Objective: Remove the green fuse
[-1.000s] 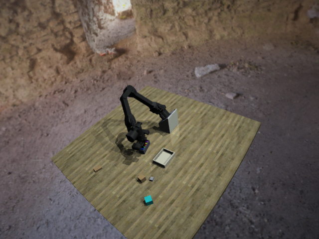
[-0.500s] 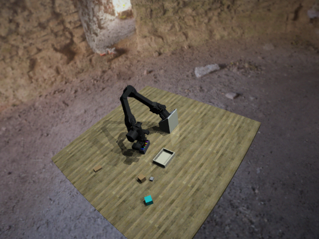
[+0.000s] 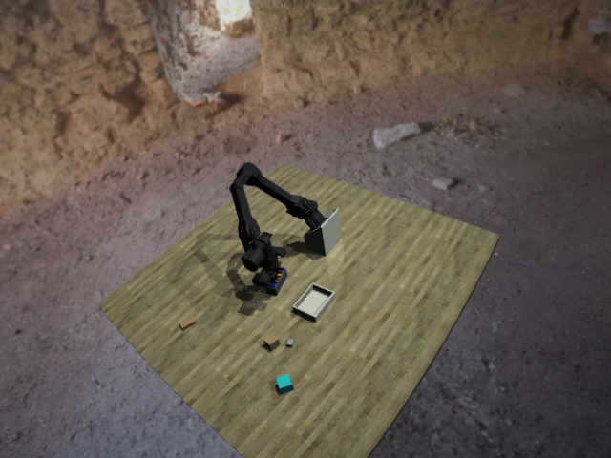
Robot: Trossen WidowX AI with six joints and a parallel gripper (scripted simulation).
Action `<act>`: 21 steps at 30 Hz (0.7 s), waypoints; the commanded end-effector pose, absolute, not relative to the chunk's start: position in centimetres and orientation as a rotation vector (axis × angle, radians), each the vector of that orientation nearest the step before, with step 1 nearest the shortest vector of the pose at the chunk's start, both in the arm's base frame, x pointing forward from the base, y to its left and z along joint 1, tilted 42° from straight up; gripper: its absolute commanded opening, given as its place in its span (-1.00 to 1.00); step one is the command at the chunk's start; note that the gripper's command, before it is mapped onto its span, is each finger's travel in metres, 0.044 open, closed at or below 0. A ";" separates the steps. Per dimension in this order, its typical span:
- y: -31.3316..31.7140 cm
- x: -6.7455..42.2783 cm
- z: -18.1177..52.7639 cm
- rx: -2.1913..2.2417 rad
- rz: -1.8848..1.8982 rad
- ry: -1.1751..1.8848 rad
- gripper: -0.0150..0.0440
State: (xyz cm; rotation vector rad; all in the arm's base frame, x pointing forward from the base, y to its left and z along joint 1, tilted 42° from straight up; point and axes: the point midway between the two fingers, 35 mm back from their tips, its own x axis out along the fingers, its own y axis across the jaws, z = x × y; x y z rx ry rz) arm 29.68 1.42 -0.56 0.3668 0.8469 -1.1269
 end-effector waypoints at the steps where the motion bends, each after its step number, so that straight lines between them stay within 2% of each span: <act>1: 1.6 29.7 -0.3 0.374 -1.128 0.844 -0.49; 21: 2.3 29.6 0.4 0.373 -1.127 0.845 -0.49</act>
